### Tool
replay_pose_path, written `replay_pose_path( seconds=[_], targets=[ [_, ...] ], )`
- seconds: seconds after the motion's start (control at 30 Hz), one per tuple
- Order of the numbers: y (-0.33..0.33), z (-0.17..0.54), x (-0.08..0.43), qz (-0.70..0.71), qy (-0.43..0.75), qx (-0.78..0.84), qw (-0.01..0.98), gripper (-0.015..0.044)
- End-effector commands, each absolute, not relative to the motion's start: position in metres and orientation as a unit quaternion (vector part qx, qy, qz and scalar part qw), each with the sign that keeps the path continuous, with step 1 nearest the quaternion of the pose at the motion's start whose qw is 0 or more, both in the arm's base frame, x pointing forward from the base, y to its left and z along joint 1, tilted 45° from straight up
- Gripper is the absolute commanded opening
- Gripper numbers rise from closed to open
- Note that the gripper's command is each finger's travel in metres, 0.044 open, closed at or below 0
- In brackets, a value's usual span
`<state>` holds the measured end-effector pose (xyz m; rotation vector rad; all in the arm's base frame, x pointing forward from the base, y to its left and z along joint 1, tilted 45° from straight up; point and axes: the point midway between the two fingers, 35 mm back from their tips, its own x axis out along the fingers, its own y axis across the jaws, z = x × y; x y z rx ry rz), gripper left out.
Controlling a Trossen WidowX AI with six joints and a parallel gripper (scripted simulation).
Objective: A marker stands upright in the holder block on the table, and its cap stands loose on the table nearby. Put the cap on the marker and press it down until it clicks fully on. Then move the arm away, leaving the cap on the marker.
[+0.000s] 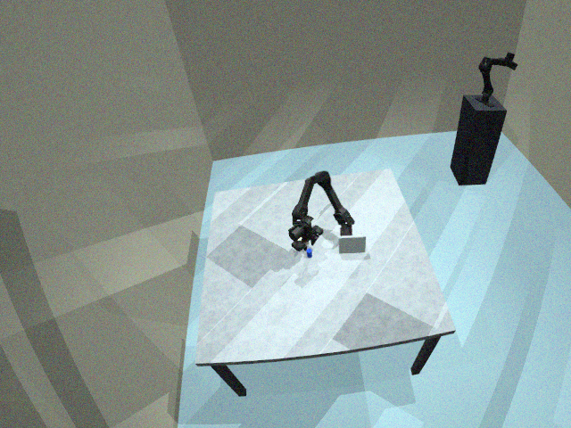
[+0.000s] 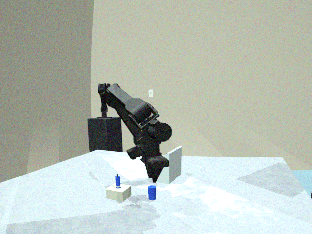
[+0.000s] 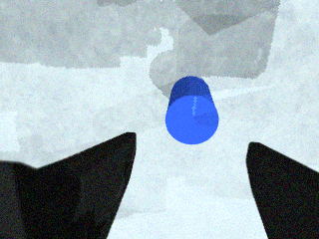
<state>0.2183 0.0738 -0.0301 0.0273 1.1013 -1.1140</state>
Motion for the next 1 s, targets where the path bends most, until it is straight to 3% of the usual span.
replay_pose_path(
  seconds=[0.0,0.97],
  targets=[
    [0.066,-0.036,0.218,-0.502,0.497,0.008,0.708,0.0246],
    [0.034,-0.068,0.220,-0.502,0.496,0.008,0.708,0.0246]
  ],
)
